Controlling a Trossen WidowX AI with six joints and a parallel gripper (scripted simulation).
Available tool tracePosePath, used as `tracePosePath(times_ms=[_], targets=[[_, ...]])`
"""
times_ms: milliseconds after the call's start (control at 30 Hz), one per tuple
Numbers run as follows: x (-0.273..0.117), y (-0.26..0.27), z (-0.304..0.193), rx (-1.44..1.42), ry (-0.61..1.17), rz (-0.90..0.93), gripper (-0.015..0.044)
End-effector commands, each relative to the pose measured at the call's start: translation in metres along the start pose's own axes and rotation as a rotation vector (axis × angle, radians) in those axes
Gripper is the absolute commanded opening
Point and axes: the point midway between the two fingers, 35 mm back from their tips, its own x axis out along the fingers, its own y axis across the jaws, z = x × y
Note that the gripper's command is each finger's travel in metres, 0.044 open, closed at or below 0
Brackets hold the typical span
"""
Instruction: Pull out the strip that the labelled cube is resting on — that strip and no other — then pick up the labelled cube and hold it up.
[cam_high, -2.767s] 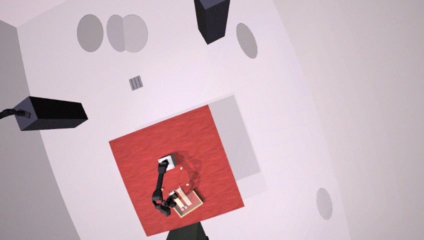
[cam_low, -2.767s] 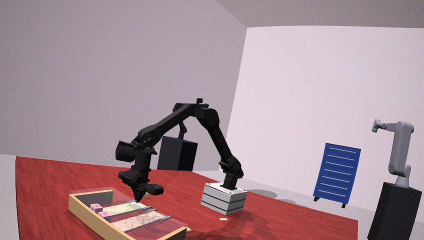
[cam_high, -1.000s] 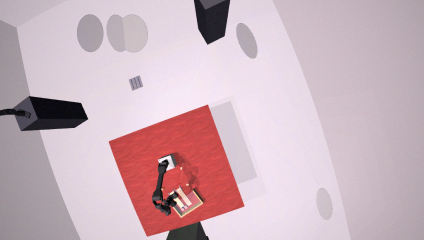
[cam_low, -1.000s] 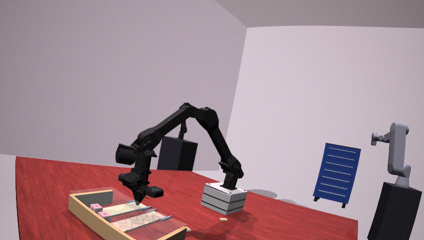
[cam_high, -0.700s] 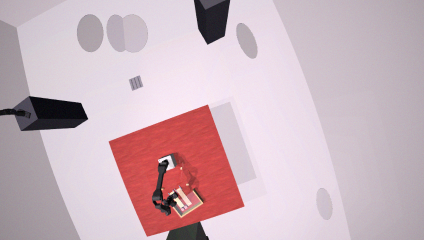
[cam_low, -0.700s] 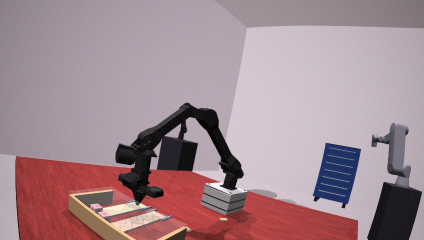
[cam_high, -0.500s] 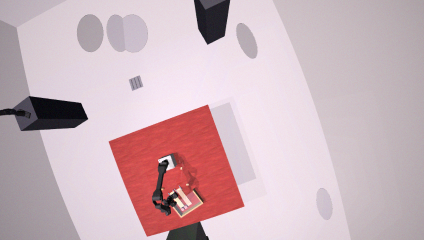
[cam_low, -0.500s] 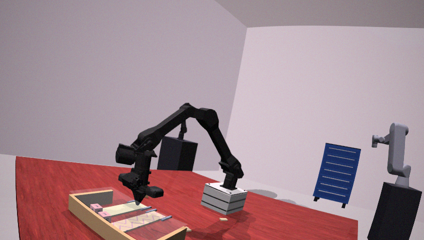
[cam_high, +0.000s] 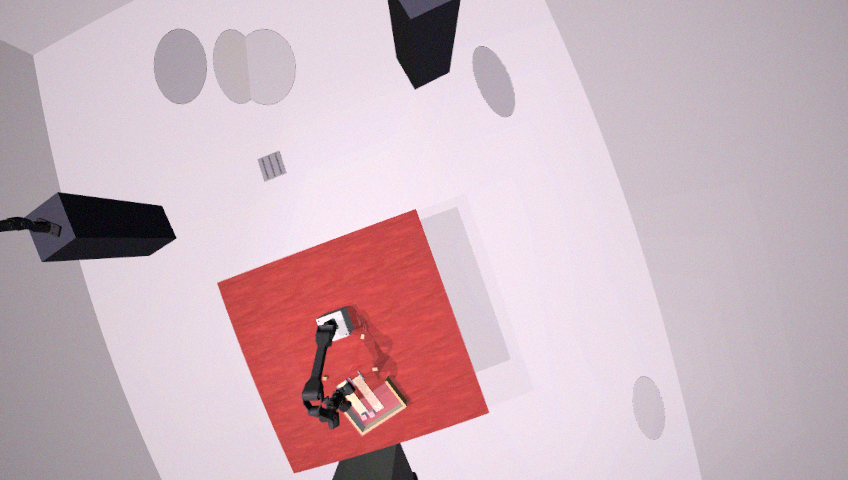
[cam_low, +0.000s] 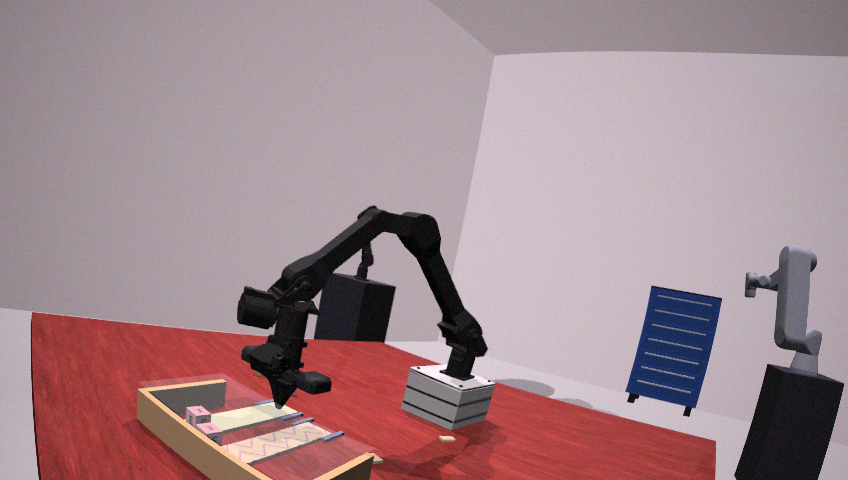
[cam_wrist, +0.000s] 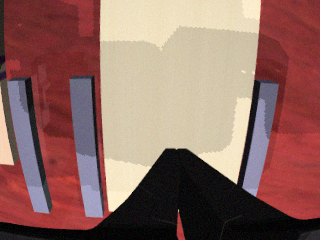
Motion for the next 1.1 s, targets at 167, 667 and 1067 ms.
tracePosePath(times_ms=[167, 667, 1067], targets=[[0.004, 0.001, -0.02, -0.001, 0.017, 0.005, 0.0], [0.005, 0.001, -0.043, -0.001, 0.019, 0.005, 0.0], [0.005, 0.0, -0.061, -0.001, 0.021, 0.005, 0.0]])
